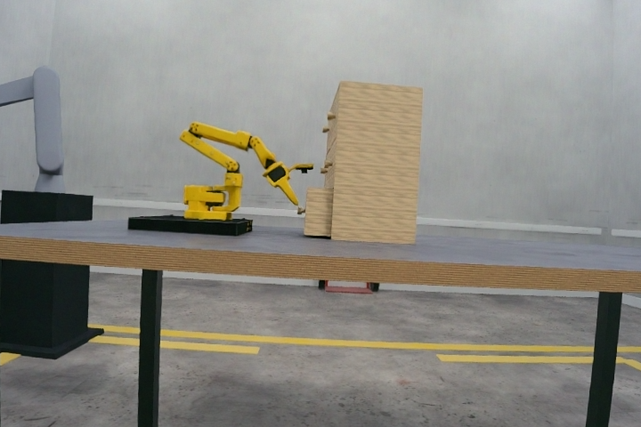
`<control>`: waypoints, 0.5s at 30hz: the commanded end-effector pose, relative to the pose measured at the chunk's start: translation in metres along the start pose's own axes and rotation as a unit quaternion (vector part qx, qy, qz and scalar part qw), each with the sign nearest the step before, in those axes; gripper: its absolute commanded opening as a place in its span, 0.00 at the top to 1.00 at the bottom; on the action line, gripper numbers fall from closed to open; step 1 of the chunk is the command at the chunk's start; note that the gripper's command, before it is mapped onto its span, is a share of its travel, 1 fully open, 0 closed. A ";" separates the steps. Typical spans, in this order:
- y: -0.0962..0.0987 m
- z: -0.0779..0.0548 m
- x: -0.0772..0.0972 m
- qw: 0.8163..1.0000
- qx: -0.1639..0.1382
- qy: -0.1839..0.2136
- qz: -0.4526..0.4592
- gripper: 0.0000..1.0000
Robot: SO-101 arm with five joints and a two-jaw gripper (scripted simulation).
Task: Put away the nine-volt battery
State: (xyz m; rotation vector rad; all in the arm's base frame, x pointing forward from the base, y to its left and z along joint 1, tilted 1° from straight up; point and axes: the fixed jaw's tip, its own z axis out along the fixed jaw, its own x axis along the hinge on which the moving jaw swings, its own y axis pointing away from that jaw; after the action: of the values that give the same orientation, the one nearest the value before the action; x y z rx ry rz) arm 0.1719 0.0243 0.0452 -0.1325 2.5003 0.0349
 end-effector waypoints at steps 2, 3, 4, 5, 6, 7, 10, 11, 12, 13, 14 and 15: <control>0.000 -0.010 -0.002 1.000 0.000 -0.006 -0.007 0.79; 0.000 -0.012 -0.001 1.000 0.000 -0.006 -0.009 0.79; 0.000 -0.014 -0.001 1.000 0.000 -0.006 -0.010 0.79; 0.000 -0.016 -0.001 1.000 0.000 -0.006 -0.011 0.79; 0.000 -0.019 0.000 1.000 0.000 -0.006 -0.013 0.79; 0.000 -0.021 0.000 1.000 0.000 -0.006 -0.014 0.79; 0.000 -0.024 0.001 1.000 0.000 -0.006 -0.016 0.79; 0.000 -0.024 0.001 1.000 0.000 -0.006 -0.016 0.79; 0.000 -0.024 0.001 1.000 0.000 -0.006 -0.016 0.79; 0.000 -0.024 0.001 1.000 0.000 -0.006 -0.016 0.79; 0.000 -0.024 0.001 1.000 0.000 -0.006 -0.016 0.79; 0.000 -0.024 0.001 1.000 0.000 -0.006 -0.016 0.79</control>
State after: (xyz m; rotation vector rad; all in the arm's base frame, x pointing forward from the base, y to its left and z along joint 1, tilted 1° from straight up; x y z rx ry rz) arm 0.1560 0.0228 0.0604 -0.1623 2.4993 0.0251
